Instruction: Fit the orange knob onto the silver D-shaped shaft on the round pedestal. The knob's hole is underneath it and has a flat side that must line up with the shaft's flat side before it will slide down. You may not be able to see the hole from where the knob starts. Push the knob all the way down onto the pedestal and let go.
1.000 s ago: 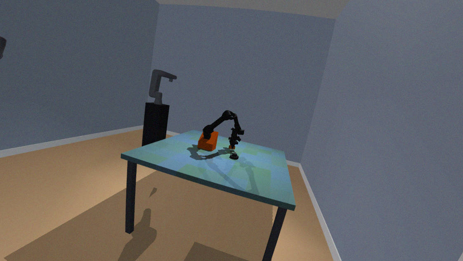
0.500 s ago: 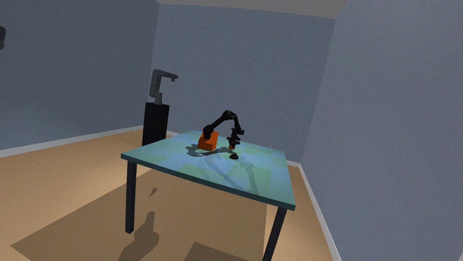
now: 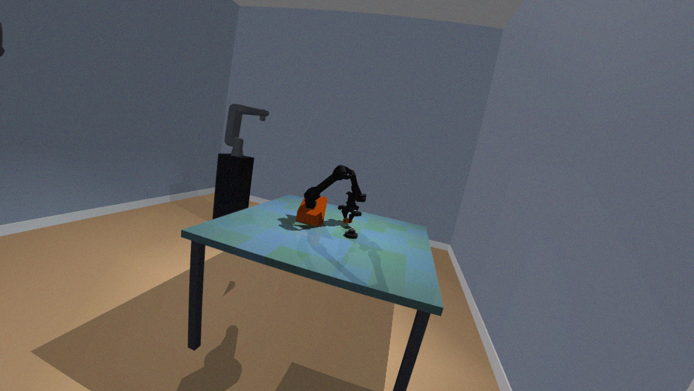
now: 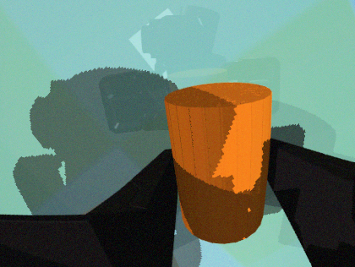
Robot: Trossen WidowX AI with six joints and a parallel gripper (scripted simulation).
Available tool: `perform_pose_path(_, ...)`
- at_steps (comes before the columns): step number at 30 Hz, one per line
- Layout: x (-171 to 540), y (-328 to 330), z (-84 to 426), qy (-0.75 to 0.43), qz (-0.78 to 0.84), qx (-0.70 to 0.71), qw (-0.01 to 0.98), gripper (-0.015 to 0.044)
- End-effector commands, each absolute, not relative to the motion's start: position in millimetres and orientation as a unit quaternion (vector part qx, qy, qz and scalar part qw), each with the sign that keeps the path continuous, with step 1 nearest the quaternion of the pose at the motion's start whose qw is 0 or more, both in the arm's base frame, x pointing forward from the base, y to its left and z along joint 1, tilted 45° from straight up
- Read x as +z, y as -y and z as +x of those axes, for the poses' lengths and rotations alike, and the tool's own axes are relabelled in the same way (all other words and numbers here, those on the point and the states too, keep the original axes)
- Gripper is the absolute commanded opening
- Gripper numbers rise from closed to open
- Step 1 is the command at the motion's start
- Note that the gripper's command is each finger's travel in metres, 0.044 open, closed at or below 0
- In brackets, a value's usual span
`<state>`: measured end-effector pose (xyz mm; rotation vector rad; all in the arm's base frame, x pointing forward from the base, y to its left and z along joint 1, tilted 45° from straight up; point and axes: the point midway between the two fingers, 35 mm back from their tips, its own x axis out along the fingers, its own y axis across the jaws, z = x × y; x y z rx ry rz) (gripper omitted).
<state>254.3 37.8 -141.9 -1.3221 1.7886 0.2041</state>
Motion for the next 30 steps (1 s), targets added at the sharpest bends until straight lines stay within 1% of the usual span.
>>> perform_pose_path(1, -142, -38, 254, -0.716, -0.549, 0.115, 0.416, 0.0181)
perform_pose_path(14, -142, -38, 254, -0.675, -0.625, 0.265, 0.289, 0.0181)
perform_pose_path(30, -152, -28, 253, -0.675, -0.626, 0.267, 0.287, 0.0181)
